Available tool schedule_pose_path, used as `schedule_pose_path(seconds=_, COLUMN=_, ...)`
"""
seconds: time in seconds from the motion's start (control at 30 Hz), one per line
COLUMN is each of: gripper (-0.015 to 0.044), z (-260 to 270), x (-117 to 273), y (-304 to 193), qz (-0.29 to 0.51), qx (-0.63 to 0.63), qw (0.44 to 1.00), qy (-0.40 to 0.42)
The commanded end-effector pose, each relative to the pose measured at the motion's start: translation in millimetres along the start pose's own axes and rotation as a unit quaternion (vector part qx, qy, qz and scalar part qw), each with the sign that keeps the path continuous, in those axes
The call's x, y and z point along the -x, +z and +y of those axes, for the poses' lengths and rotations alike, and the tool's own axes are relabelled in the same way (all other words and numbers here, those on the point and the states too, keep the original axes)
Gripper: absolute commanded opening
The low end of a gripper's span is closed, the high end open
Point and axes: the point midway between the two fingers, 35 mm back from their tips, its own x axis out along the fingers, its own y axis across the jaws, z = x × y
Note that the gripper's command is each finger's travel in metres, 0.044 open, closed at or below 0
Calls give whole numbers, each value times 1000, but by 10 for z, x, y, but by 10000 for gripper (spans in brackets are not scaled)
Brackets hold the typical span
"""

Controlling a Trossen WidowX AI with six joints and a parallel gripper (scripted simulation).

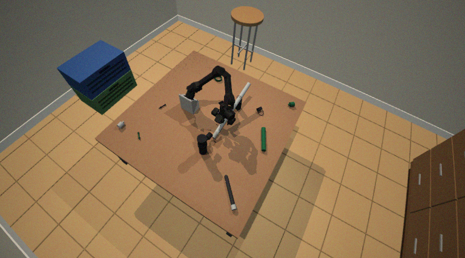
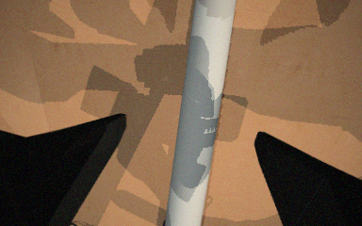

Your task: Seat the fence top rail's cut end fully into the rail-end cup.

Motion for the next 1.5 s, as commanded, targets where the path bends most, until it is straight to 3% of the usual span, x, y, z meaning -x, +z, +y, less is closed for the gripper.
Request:
schedule_pose_path(seconds=0.0, gripper=440, z=-23, x=-62, y=-8, qz=3, qx=-4, qw=1000, qy=-3)
schedule_pose_path(seconds=1.3, gripper=440, z=-33, x=-652, y=-21, qz=5, qx=-4, qw=1000, qy=-3)
schedule_pose_path(seconds=1.47, gripper=309, z=-29, x=-653, y=-19, qz=5, qx=-4, qw=1000, qy=-3)
